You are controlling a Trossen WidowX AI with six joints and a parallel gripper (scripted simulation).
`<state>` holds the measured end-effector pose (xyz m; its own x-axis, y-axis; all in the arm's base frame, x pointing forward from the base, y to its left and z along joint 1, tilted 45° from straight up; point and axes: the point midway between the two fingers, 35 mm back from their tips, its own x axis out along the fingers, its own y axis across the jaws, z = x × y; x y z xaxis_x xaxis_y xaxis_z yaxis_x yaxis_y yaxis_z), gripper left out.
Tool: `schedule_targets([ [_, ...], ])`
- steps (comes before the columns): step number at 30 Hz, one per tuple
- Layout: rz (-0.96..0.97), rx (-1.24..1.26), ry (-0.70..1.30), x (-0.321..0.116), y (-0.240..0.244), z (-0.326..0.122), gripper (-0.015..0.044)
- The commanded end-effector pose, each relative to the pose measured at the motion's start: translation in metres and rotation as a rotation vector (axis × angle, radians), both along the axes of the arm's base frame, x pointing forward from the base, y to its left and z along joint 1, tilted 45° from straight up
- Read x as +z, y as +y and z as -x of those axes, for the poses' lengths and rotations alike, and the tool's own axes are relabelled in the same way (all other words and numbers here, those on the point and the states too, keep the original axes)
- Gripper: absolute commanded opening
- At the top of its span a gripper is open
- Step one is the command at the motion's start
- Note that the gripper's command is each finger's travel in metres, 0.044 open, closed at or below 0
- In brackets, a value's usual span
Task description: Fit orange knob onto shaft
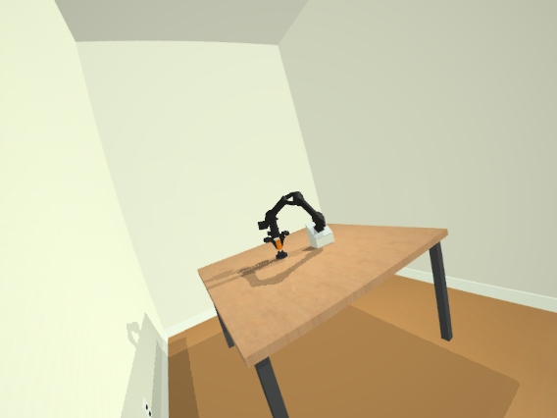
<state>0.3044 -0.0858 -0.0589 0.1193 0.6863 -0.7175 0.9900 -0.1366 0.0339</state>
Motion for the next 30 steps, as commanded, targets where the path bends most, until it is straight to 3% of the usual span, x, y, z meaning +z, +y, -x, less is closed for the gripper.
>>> schedule_targets([
  [1, 0.002, -0.002, 0.001, 0.0003, -0.0009, -0.0002, 0.0],
  [13, -0.023, -0.15, 0.143, 0.0015, -0.0018, 0.0005, 0.0],
  [30, -0.023, -0.152, 0.144, -0.0004, -0.0004, -0.0007, 0.0],
])
